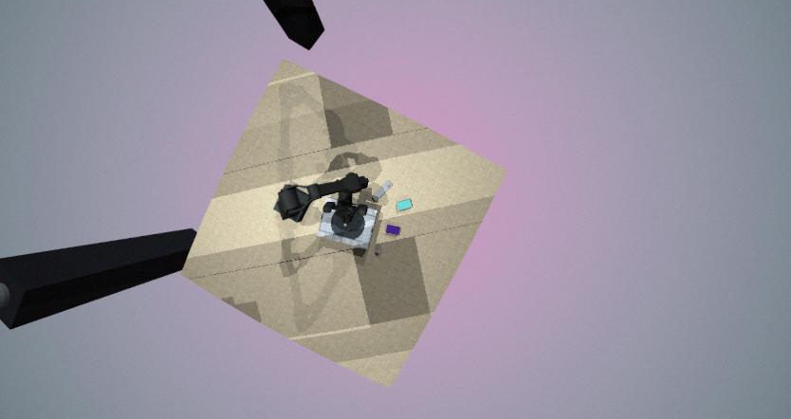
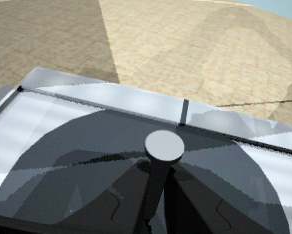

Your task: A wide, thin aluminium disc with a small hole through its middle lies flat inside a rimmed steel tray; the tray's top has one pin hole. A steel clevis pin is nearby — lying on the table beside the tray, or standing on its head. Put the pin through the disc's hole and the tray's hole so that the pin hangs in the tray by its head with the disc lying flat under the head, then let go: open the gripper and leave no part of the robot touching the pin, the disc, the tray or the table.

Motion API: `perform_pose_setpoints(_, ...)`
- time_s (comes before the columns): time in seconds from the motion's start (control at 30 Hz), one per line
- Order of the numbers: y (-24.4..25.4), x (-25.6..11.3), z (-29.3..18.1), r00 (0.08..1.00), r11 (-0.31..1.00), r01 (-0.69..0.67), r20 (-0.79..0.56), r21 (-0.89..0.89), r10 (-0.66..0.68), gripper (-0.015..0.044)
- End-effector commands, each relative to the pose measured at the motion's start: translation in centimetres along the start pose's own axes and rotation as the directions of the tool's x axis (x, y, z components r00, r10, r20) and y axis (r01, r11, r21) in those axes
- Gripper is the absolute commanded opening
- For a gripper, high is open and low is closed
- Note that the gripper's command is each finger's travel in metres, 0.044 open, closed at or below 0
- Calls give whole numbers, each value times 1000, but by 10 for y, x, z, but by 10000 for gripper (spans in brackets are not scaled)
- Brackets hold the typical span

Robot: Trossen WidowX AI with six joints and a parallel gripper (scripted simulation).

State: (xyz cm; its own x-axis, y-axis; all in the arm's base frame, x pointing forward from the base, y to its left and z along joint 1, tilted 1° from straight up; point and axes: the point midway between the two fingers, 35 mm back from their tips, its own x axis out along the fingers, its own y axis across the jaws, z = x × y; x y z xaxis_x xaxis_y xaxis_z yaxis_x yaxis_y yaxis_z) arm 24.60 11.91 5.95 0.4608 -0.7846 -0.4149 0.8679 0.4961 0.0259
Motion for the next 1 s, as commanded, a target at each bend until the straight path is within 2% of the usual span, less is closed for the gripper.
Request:
perform_pose_setpoints(0.0, -3, 0, 0, 1000, 1000, 3, -3, 6, -3, 0)
perform_pose_setpoints(0.97, -9, 0, 0, 1000, 1000, 1, 0, -2, -1, 0)
